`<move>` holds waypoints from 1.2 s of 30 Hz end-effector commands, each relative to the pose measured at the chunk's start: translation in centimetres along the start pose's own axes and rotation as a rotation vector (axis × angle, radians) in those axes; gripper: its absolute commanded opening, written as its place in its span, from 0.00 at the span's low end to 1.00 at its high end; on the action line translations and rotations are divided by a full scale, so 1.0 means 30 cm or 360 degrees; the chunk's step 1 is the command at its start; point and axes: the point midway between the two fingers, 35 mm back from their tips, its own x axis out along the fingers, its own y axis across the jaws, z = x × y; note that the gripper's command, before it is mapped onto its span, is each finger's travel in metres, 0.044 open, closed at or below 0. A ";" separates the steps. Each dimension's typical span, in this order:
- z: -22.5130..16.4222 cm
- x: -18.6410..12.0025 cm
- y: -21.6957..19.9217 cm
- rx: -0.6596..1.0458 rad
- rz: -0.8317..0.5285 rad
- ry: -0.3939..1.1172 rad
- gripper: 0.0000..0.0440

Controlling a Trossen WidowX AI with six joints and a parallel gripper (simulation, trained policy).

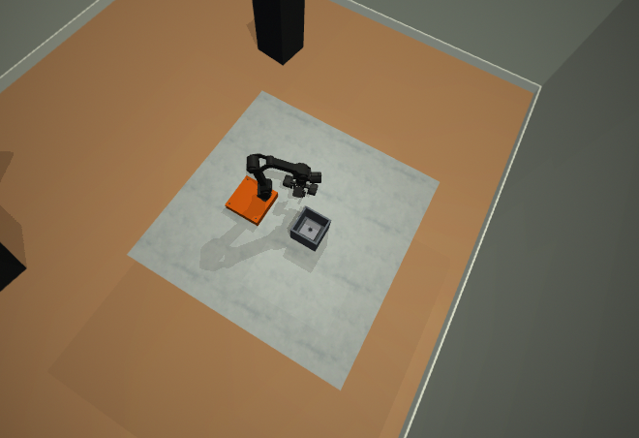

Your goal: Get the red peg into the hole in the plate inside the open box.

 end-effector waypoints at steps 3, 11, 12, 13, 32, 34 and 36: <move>0.001 0.060 -0.001 0.0008 -0.0015 0.0000 0.97; 0.001 0.133 0.008 0.0036 -0.0006 -0.0002 0.84; -0.001 0.141 0.011 0.0036 -0.0003 0.0002 0.78; -0.004 0.149 0.015 0.0036 -0.0001 0.0006 0.73; -0.060 0.154 0.117 -0.0009 0.0132 0.0107 0.00; -0.067 0.137 0.129 0.0002 0.0160 0.0126 0.00; -0.074 0.118 0.142 0.0010 0.0190 0.0144 0.00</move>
